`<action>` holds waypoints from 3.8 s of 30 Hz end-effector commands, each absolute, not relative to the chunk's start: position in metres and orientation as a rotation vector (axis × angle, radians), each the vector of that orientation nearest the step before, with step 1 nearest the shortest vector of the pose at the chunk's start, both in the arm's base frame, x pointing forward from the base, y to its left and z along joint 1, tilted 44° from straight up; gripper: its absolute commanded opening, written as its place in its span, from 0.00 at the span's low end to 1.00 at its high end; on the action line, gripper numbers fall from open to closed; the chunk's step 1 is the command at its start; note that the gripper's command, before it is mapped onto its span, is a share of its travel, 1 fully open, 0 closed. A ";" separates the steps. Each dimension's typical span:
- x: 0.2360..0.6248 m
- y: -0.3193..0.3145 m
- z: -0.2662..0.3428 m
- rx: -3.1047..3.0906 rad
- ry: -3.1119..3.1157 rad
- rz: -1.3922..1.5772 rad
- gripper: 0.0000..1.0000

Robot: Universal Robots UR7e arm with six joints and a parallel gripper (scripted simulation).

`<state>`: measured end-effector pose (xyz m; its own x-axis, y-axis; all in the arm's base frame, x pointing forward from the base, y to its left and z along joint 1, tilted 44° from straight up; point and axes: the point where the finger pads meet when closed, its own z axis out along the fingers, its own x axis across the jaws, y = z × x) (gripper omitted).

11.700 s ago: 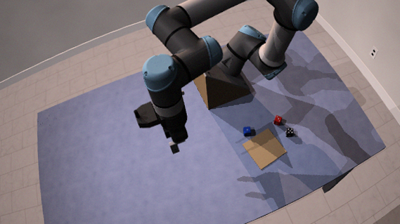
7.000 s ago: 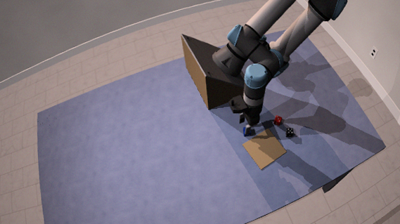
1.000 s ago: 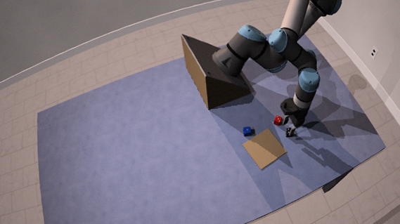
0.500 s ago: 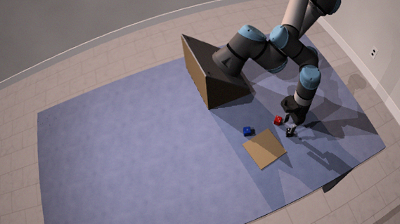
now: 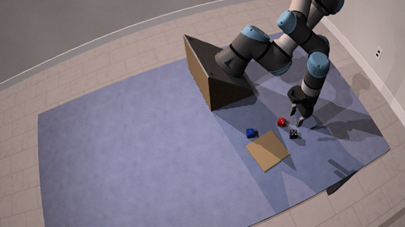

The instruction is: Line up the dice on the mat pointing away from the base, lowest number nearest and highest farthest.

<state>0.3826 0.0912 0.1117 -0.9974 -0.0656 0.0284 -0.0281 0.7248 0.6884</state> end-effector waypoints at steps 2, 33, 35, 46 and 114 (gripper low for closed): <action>0.383 0.080 0.124 0.078 -2.870 -1.145 1.00; 0.318 -0.037 0.016 -0.264 -2.783 -1.094 1.00; 0.314 -0.040 0.012 -0.276 -2.778 -1.094 1.00; 0.314 -0.041 0.011 -0.279 -2.777 -1.094 1.00; 0.313 -0.011 -0.022 1.938 -2.701 -1.148 1.00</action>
